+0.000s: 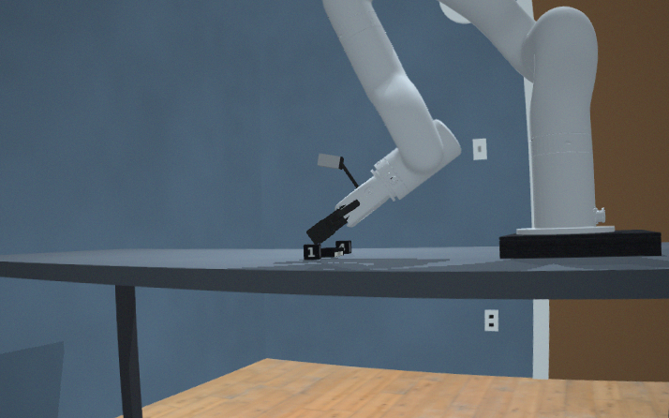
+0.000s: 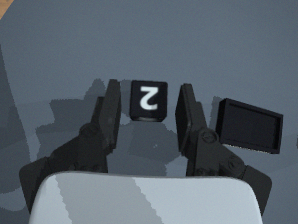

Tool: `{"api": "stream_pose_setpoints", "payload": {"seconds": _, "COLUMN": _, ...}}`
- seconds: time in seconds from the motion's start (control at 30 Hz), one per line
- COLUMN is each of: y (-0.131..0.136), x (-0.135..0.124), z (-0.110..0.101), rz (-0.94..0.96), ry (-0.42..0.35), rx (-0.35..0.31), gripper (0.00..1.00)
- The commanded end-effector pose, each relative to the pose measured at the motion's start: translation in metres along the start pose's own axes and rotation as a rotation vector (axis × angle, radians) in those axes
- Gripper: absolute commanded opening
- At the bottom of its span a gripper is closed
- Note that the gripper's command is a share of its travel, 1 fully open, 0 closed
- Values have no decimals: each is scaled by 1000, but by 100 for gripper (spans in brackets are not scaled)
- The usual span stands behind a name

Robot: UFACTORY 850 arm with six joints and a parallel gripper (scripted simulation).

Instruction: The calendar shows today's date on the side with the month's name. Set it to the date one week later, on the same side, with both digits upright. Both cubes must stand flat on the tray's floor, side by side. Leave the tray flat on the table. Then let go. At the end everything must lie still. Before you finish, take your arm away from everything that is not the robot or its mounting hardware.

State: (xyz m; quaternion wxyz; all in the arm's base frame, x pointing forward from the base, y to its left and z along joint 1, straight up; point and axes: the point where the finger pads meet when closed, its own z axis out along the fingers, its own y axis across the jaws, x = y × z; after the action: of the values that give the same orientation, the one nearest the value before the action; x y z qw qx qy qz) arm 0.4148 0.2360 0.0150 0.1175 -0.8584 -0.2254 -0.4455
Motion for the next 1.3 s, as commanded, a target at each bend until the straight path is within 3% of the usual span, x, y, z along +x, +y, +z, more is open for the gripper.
{"api": "stream_pose_setpoints", "payload": {"seconds": 0.0, "y": 0, "x": -8, "z": 6, "rz": 0, "ry": 2, "rx": 0, "gripper": 47}}
{"api": "stream_pose_setpoints", "payload": {"seconds": 1.27, "y": 0, "x": -20, "z": 15, "rz": 0, "ry": 2, "rx": 0, "gripper": 47}}
